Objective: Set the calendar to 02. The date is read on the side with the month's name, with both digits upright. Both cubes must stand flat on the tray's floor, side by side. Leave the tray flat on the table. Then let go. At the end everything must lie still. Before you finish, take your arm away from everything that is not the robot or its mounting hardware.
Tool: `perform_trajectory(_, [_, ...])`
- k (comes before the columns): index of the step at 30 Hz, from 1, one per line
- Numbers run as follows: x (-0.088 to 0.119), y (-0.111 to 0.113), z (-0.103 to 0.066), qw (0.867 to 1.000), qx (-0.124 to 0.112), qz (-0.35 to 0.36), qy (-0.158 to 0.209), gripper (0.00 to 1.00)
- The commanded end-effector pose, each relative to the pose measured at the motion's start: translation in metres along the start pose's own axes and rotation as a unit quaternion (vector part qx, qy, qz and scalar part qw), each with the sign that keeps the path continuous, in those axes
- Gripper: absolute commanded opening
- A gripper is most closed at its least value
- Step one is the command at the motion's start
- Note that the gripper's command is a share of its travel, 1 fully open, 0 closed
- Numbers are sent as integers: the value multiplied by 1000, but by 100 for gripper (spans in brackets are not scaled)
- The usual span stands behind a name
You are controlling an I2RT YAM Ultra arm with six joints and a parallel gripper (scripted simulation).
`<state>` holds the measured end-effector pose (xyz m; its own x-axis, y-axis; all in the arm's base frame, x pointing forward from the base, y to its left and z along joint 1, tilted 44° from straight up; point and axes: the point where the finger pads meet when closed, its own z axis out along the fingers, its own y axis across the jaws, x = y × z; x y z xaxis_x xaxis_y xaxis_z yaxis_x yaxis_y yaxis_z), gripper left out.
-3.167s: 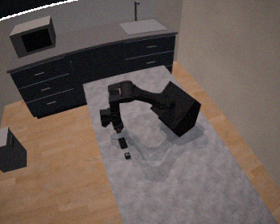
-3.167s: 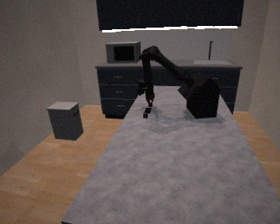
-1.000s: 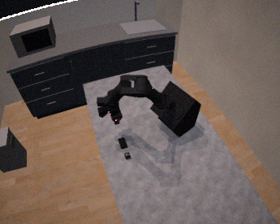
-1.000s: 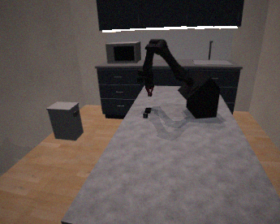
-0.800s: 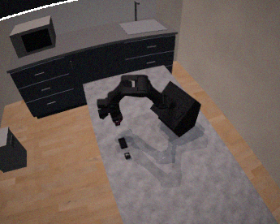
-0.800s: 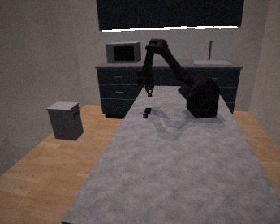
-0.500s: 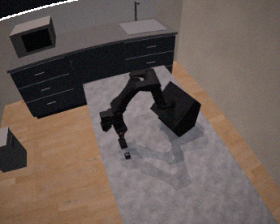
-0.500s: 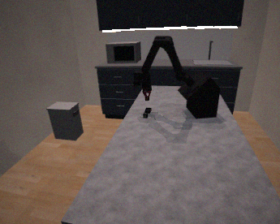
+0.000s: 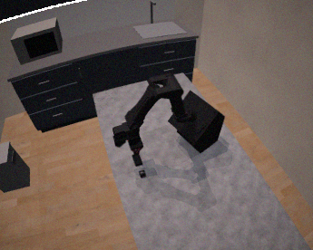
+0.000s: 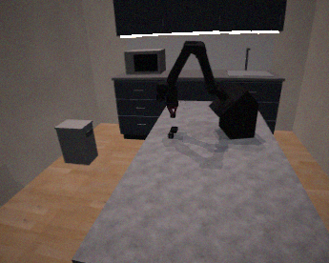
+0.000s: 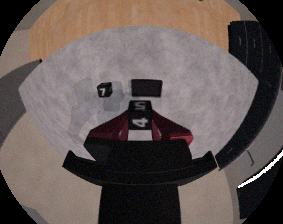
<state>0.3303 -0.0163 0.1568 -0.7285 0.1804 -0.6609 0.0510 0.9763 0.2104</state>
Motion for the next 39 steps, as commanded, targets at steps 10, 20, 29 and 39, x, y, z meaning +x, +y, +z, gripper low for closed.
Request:
perform_trajectory(10, [-2,-1,10,1000,3,2,-3,27])
perform_trajectory(20, [-3,0,35,1000,3,2,-3,27])
perform_trajectory(29, [-3,0,57,1000,3,2,-3,27])
perform_trajectory(39, [-3,0,63,1000,3,2,-3,27])
